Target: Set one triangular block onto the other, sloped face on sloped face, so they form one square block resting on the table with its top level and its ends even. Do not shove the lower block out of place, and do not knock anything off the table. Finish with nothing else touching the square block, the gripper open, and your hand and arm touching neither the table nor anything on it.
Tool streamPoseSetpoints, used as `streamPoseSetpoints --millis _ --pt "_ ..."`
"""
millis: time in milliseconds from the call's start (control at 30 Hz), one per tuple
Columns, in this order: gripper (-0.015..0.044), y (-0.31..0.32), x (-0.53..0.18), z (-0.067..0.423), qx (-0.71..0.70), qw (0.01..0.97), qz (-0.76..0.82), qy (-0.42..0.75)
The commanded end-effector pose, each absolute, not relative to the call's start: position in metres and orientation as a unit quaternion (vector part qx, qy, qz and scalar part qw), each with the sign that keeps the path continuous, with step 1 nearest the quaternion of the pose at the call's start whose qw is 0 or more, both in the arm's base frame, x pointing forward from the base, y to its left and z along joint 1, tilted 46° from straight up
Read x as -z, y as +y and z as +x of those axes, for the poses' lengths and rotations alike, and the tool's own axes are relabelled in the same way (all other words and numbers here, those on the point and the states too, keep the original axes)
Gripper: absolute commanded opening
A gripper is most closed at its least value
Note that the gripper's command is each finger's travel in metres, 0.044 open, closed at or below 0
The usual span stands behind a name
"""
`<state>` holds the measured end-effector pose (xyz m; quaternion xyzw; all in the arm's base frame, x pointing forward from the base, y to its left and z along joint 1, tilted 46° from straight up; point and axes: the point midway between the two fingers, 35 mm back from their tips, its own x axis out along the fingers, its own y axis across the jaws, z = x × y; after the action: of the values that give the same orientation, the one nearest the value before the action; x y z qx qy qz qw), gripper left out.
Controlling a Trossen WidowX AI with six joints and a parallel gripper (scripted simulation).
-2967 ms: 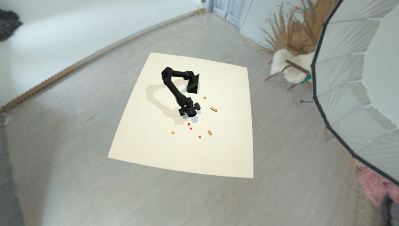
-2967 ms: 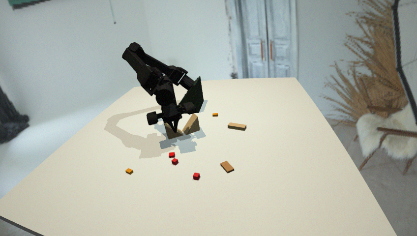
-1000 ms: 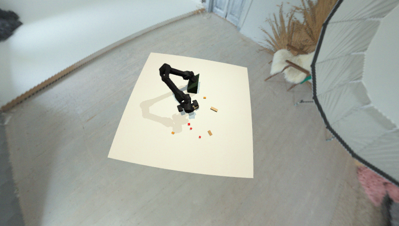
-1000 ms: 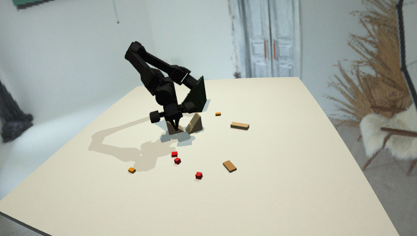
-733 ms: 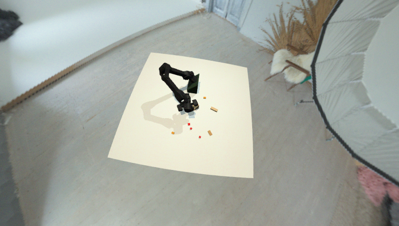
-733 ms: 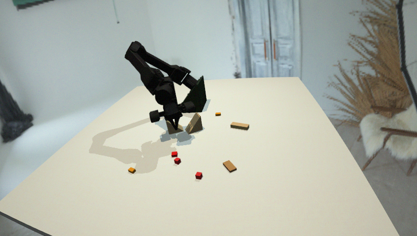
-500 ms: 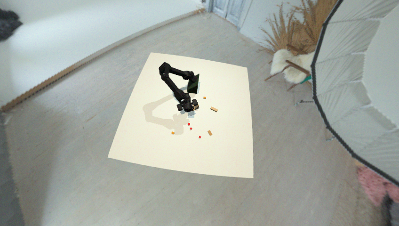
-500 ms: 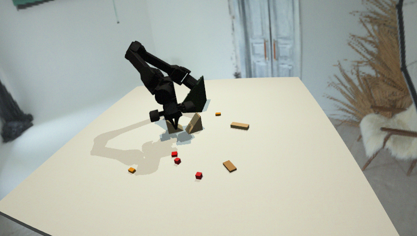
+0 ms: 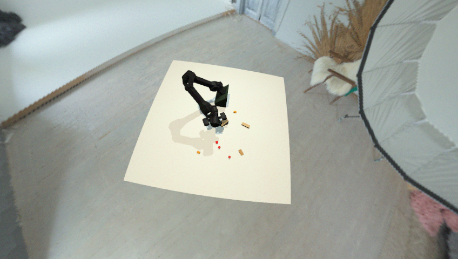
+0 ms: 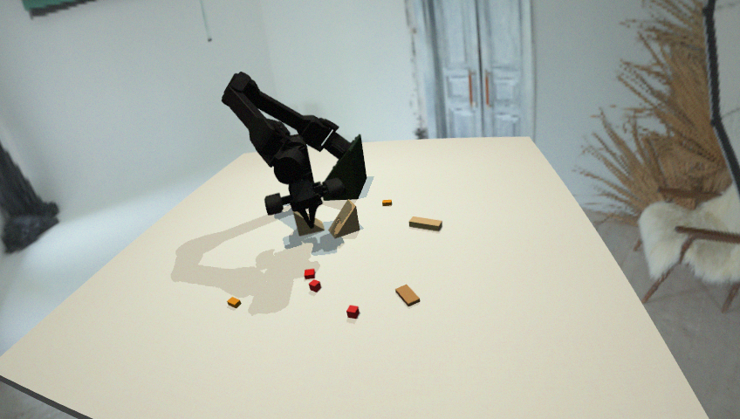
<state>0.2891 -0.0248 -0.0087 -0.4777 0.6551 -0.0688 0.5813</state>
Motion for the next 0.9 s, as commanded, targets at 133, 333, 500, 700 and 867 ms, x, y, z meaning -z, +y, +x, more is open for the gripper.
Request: streamPoseSetpoints --millis 133,333,500,700,867 --pt "0.0000 -0.032 0.008 0.280 0.070 0.574 -0.479 0.661" --pt "0.0000 -0.034 0.007 0.277 0.070 0.573 -0.479 0.661" --pt "0.0000 -0.035 0.006 0.275 0.070 0.573 -0.479 0.661" --pt "0.0000 -0.037 0.005 0.272 0.070 0.573 -0.479 0.661" --pt "0.0000 -0.038 0.004 0.270 0.070 0.573 -0.479 0.661"
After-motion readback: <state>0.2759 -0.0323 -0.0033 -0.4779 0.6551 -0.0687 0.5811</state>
